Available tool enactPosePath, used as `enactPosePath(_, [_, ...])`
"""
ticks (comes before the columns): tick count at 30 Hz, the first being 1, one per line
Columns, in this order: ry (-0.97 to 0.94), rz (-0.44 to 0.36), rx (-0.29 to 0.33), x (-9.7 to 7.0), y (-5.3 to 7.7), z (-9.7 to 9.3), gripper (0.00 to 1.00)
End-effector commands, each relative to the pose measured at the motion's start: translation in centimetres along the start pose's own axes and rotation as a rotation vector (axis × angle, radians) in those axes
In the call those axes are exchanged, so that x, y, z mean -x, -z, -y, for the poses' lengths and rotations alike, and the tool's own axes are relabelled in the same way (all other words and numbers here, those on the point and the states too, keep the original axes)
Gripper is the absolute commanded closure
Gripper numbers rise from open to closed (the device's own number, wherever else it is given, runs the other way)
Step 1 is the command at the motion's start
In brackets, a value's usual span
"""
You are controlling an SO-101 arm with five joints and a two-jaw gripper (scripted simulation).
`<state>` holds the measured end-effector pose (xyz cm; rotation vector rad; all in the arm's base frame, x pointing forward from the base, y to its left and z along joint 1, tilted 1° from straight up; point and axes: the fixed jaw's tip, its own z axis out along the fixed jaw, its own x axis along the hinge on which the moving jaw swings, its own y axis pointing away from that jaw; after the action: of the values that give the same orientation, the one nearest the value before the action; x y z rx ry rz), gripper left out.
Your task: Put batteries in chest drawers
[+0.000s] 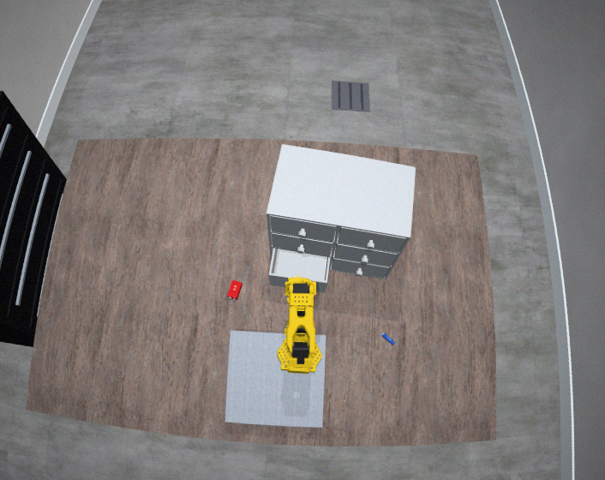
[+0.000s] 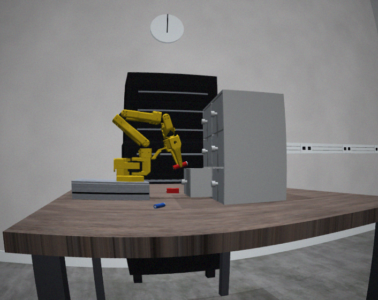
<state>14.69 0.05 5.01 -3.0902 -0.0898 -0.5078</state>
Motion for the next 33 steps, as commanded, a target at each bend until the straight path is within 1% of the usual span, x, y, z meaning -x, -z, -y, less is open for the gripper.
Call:
enactPosePath(1, [0.007, 0.010, -0.006, 0.3, -0.1, 0.2, 1.00])
enactPosePath(6, [0.007, 0.010, -0.006, 0.3, -0.1, 0.2, 1.00])
enactPosePath(18, [0.006, -0.163, -0.007, -0.2, 0.9, 0.2, 1.00])
enactPosePath(23, [0.006, -0.163, -0.007, -0.2, 0.9, 0.2, 1.00])
enactPosePath(25, [0.005, -0.204, -0.007, -0.7, 1.3, 0.2, 1.00])
enactPosePath(26, [0.005, -0.197, -0.007, -0.5, 1.4, 0.2, 1.00])
enactPosePath(29, [0.005, -0.260, -0.007, -1.1, 2.1, 0.2, 1.00])
enactPosePath(30, [0.005, -0.253, -0.007, -0.8, 2.2, 0.2, 1.00])
enactPosePath(33, [0.004, -0.315, -0.008, -1.4, 2.9, 0.2, 1.00])
